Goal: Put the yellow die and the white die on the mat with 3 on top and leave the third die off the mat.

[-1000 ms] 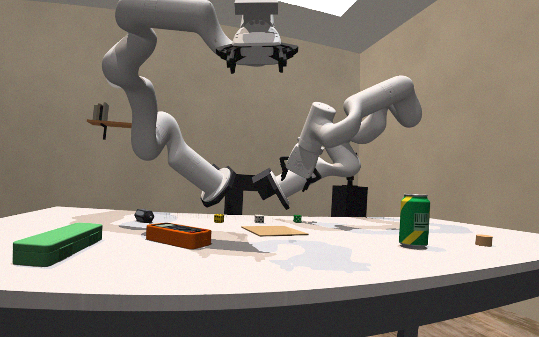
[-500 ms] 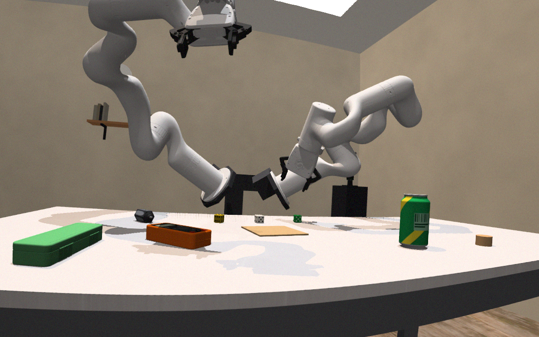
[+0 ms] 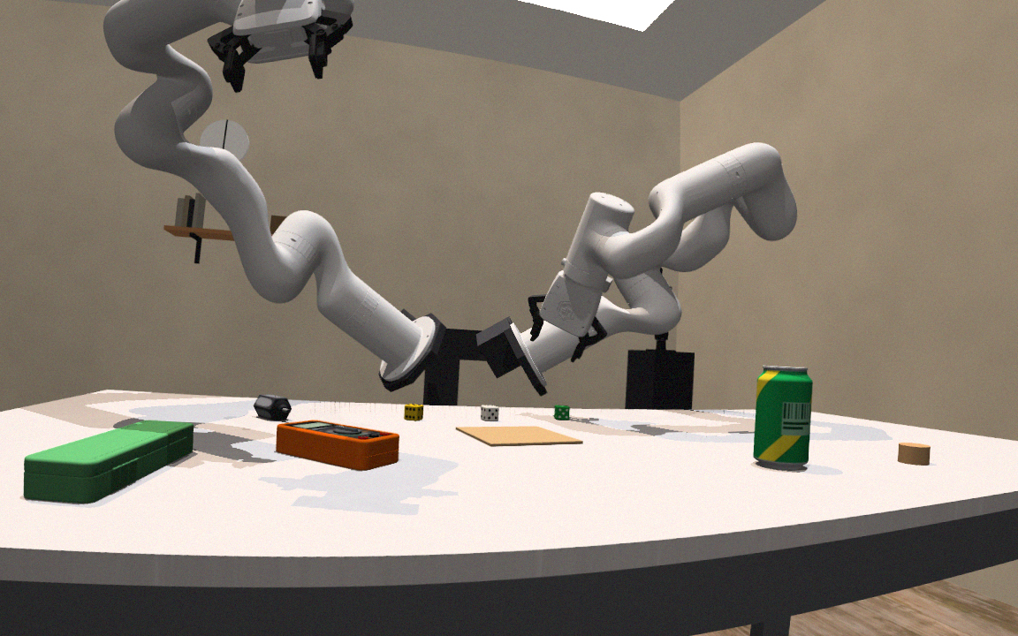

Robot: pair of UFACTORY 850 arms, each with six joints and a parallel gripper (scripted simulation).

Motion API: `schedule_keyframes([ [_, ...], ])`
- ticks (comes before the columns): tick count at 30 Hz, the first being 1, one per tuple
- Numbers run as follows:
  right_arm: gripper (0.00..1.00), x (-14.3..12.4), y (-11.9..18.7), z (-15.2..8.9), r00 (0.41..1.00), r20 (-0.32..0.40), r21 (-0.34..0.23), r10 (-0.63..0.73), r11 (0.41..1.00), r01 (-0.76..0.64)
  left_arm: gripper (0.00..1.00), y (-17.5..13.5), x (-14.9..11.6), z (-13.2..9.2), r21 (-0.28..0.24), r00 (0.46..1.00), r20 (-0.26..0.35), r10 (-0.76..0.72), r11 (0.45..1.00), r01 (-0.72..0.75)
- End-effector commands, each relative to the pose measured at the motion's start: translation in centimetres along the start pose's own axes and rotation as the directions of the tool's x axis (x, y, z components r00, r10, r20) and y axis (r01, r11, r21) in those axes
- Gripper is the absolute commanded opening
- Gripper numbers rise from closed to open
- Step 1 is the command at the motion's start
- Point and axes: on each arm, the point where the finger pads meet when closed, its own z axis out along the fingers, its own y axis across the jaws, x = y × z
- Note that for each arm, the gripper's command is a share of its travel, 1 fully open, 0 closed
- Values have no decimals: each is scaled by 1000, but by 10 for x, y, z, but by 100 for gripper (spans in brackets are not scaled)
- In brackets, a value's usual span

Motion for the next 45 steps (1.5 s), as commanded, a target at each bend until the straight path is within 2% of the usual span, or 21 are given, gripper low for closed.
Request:
schedule_keyframes([
  [1, 100, -15, 55, -37, 997, 74, 92, -7, 996, 0, 100, 0, 0, -1, 0, 1000, 1, 0, 1000, 0],
  [8, 100, -44, 117, -84, 991, 132, 253, -29, 967, -6, 100, 0, 0, -1, 0, 1000, 1, 0, 1000, 0],
  [10, 100, -44, 117, -84, 991, 132, 253, -29, 967, -6, 100, 0, 0, -1, 0, 1000, 1, 0, 1000, 0],
  [13, 100, -61, 145, -108, 989, 142, 329, -41, 944, -8, 100, 0, 0, -1, 0, 1000, 1, 0, 1000, 0],
  [19, 100, -95, 188, -151, 989, 131, 482, -65, 876, -6, 100, 0, 0, -1, 0, 1000, 1, 0, 1000, 0],
  [25, 100, -130, 224, -192, 993, 85, 620, -78, 785, 9, 100, 0, 0, -1, 0, 1000, 1, 0, 1000, 0],
  [27, 100, -130, 224, -192, 993, 85, 620, -78, 785, 9, 100, 0, 0, -1, 0, 1000, 1, 0, 1000, 0],
  [33, 100, -164, 252, -229, 997, 15, 729, -74, 683, 40, 100, 0, 0, -1, 0, 1000, 1, 0, 1000, 0],
  [38, 100, -189, 270, -255, 997, -48, 796, -58, 601, 74, 100, 0, 0, -1, 0, 1000, 1, 0, 1000, 0],
  [42, 100, -206, 282, -273, 994, -97, 833, -40, 543, 103, 100, 0, 0, -1, 0, 1000, 1, 0, 1000, 0],
  [45, 100, -210, 285, -277, 993, -109, 841, -35, 530, 111, 100, 0, 0, -1, 0, 1000, 1, 0, 1000, 0],
])
